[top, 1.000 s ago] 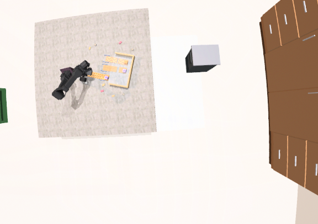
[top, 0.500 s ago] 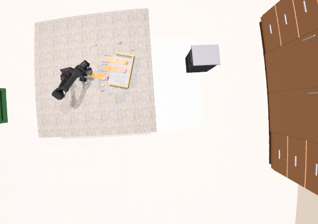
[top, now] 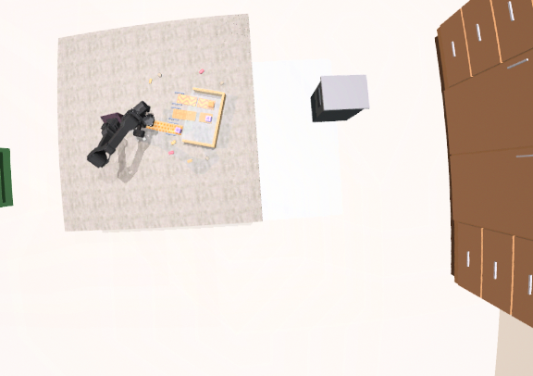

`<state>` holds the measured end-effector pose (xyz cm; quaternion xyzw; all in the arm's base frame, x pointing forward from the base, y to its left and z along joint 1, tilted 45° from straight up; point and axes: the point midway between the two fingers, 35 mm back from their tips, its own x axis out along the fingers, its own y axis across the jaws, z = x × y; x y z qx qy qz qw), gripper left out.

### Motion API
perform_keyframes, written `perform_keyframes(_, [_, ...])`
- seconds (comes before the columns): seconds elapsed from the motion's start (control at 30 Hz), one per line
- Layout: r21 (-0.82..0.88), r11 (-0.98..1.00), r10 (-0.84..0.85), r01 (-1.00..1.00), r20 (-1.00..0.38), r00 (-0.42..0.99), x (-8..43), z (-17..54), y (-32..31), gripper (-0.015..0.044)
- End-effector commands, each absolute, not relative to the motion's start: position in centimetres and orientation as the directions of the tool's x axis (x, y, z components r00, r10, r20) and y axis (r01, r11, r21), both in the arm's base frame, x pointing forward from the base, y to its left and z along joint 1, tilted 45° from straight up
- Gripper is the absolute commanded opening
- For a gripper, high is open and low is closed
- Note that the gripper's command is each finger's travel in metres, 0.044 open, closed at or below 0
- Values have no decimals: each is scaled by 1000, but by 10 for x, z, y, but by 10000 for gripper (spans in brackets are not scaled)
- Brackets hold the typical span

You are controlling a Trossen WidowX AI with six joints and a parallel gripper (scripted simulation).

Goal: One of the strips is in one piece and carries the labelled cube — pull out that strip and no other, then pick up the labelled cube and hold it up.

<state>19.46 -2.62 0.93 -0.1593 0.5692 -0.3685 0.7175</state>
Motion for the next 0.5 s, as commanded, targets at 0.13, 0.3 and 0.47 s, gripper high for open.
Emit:
perform_keyframes(0.13, [-653,675,-708,344,-705,51,187,6,-29,0])
perform_keyframes(0.3, [-651,677,-706,344,-706,53,194,37,2,0])
perform_keyframes(0.47, [-648,674,-706,355,-706,51,195,39,3,26])
